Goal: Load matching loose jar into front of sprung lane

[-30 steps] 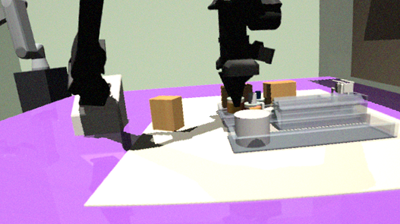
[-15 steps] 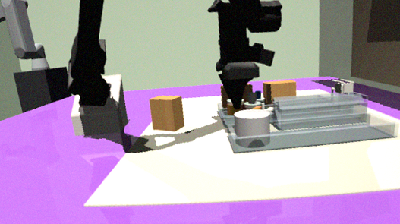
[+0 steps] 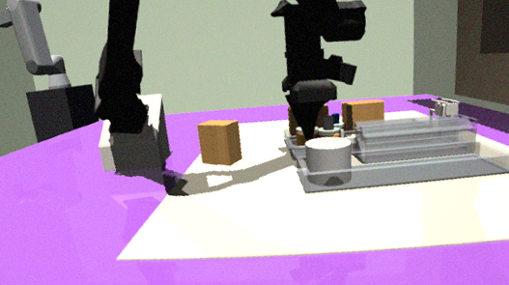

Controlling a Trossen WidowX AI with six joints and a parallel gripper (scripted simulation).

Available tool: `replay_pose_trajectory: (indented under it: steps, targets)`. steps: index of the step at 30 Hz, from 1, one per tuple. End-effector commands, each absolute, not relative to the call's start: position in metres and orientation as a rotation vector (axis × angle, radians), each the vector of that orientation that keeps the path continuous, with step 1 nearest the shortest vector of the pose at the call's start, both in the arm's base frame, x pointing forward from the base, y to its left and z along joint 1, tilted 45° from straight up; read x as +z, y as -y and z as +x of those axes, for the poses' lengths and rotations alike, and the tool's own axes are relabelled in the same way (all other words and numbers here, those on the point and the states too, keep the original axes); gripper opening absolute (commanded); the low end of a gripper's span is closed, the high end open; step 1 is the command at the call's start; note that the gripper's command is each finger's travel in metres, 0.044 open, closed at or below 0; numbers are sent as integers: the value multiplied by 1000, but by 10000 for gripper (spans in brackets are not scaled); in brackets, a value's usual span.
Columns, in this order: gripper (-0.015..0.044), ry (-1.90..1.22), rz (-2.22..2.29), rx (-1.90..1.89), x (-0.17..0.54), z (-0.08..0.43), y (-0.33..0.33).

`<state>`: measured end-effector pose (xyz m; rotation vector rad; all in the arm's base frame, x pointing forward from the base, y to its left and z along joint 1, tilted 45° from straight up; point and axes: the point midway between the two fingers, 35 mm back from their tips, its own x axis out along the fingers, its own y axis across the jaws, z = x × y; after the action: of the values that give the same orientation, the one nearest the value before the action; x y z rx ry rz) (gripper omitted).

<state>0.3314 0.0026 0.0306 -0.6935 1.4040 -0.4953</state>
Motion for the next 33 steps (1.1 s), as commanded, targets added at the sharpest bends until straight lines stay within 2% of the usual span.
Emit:
replay_pose_trajectory:
  steps: [1,33]
  targets:
    - [0,-1392,-698,-502,30,334,-1]
    - [0,-1392,-698,-502,27,330,2]
